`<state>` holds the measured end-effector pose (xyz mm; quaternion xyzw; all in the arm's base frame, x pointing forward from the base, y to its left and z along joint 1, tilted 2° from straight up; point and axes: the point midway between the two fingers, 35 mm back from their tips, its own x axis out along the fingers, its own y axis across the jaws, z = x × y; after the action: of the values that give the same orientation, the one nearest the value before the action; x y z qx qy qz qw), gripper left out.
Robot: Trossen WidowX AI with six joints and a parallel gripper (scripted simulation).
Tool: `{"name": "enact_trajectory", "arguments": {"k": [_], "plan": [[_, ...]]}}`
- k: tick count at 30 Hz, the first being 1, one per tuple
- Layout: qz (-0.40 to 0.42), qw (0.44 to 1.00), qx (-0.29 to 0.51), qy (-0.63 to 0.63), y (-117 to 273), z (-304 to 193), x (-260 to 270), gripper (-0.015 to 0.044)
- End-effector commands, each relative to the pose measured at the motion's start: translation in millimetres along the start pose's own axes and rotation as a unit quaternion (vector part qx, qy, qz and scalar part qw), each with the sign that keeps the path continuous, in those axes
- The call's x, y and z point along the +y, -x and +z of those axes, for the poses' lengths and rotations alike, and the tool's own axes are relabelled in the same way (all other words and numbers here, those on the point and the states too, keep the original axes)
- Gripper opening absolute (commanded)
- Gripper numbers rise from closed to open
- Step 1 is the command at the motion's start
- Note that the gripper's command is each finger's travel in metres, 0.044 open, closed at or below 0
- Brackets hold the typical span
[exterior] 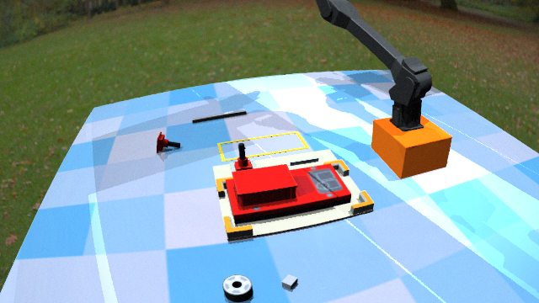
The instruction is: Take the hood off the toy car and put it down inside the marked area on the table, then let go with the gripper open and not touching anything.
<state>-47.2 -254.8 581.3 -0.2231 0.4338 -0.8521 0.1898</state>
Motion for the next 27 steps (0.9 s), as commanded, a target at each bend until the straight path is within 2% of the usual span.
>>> {"name": "enact_trajectory", "arguments": {"k": [1,8,17,27], "plan": [[-0.001,1.000,-0.001,-0.002,0.0,-0.4,-1.2,0.0026],[-0.051,0.996,-0.026,-0.061,1.2,-19.8,-47.3,0.0210],[-0.155,0.980,-0.001,-0.126,2.3,-75.3,-121.4,0.0440],[-0.283,0.944,0.035,-0.169,30.9,-140.9,-194.0,0.0440]]}}
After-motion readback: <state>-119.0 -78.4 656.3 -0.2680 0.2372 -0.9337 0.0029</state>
